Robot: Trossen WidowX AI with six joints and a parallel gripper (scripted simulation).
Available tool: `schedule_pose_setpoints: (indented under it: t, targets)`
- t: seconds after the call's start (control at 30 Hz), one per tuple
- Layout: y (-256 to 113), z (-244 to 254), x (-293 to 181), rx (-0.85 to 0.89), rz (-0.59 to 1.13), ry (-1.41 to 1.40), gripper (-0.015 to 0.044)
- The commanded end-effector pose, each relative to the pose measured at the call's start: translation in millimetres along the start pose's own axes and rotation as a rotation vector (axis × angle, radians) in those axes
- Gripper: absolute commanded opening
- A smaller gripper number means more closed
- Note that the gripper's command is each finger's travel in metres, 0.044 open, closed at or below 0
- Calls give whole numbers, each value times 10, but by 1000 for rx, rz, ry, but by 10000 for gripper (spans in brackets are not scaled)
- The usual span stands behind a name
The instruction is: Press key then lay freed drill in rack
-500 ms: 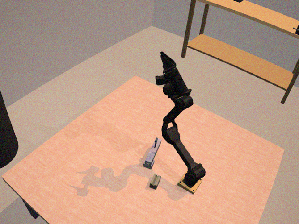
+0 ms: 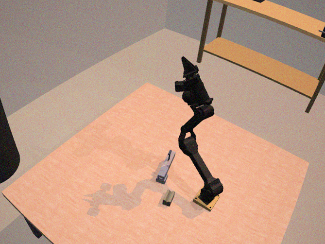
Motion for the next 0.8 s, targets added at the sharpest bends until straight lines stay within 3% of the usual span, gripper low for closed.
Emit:
schedule_pose_setpoints:
  t: [0.0,0.17,0.4,0.77]
  targets:
    - [-130,-317,-336,-74,83,-129,0]
    - [-300,-528,-670,-145,180,-352,0]
    - [-652,-1297,-1109,-282,390,-784,0]
    - [-1097,-2382,-896,-498,563,-1377,0]
Point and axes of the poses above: the point midway between the two fingers, 35 mm back from their tips, its own y axis out along the fingers, its own z axis across the jaws, x = y × z, the point moved 6 cm from there along -y, back along the fingers, and after that the axes turned 14 degrees about y, right-handed, at the moved point
